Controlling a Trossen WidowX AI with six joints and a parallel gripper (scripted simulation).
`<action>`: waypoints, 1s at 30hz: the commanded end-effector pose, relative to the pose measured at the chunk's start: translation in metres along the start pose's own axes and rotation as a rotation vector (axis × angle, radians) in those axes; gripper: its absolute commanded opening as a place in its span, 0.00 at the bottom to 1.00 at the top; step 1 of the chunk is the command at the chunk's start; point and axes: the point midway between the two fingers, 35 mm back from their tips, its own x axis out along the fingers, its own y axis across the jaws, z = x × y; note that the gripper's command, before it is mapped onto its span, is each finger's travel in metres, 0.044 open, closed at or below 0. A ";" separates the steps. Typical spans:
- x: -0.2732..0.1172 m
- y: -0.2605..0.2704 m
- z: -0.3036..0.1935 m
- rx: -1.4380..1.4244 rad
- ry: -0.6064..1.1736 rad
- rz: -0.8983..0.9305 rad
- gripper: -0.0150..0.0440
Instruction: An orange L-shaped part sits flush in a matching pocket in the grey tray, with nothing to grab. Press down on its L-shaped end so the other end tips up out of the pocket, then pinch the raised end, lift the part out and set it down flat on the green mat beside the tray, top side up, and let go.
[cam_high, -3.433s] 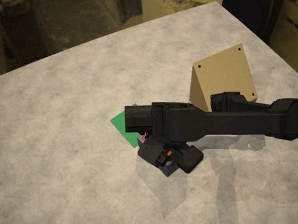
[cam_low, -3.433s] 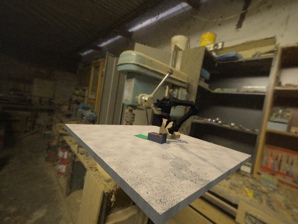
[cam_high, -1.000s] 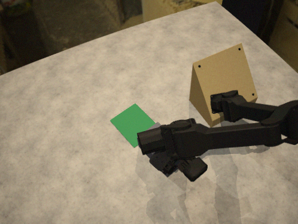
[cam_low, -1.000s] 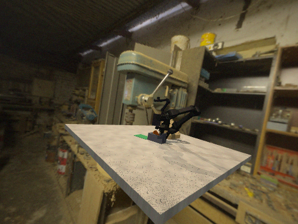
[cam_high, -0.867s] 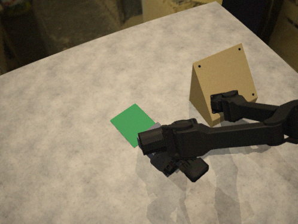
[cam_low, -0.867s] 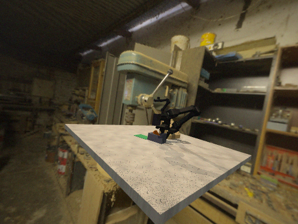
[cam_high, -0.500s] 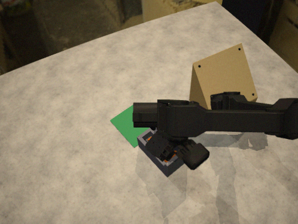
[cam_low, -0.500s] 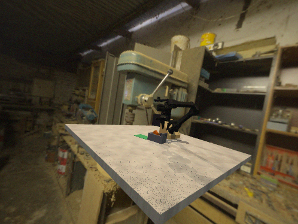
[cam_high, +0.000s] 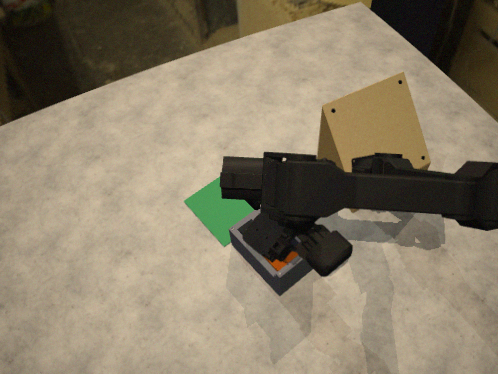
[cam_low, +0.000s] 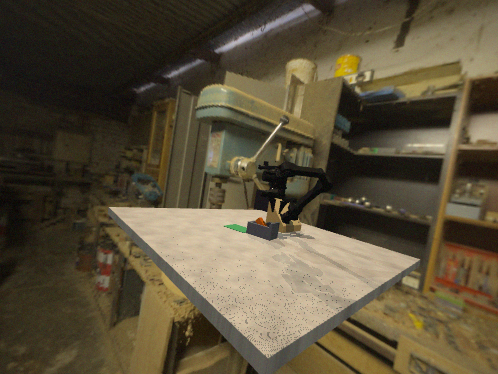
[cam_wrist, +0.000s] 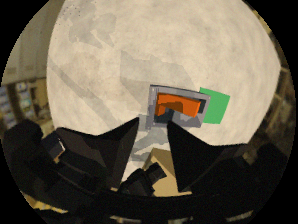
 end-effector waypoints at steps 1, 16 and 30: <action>0.000 0.000 0.000 0.007 -0.001 0.000 0.56; 0.000 -0.002 0.000 0.057 0.000 0.000 0.65; -0.003 -0.070 0.010 1.411 0.005 -0.008 0.73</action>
